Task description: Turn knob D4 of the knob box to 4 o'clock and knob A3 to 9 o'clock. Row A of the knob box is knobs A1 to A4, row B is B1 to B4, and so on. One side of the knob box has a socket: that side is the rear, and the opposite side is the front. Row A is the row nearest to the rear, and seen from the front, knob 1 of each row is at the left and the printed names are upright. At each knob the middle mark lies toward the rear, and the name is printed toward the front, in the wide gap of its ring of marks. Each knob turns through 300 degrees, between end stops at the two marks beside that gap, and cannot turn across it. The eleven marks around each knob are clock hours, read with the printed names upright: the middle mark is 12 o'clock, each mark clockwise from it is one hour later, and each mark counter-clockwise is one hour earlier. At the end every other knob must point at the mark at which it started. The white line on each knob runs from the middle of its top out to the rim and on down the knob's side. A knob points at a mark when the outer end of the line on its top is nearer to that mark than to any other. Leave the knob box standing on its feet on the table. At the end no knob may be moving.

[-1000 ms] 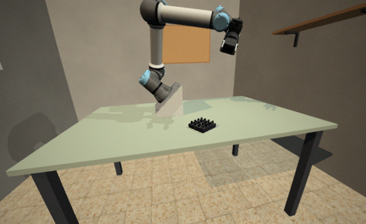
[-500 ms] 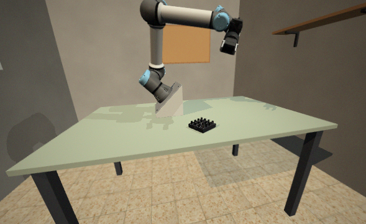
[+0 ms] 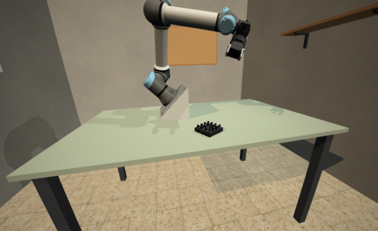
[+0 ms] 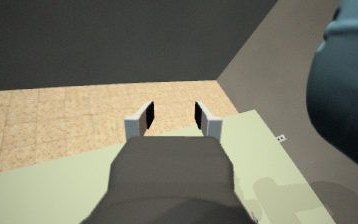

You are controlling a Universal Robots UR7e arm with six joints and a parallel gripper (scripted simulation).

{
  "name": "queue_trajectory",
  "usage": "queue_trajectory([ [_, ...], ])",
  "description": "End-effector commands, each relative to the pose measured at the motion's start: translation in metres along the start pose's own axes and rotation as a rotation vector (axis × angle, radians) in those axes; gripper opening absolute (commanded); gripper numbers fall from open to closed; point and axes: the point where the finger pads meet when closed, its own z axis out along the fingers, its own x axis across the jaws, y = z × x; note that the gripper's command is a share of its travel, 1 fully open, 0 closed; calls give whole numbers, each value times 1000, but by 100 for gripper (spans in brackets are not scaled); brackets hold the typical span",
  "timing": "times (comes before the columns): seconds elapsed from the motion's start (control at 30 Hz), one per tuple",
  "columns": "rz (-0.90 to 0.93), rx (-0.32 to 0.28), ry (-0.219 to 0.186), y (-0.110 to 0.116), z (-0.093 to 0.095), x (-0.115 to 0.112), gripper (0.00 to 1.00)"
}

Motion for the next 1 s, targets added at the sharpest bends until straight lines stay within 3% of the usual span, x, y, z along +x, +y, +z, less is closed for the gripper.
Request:
queue_trajectory([
  [0.0,-27,-36,5,8,11,1,100],
  [0.33,-155,-198,13,51,57,6,100],
  [0.47,-171,-219,10,57,63,7,100],
  [0.77,-292,-376,-35,103,99,10,100],
  [0.97,-345,-444,-72,124,114,11,100],
])
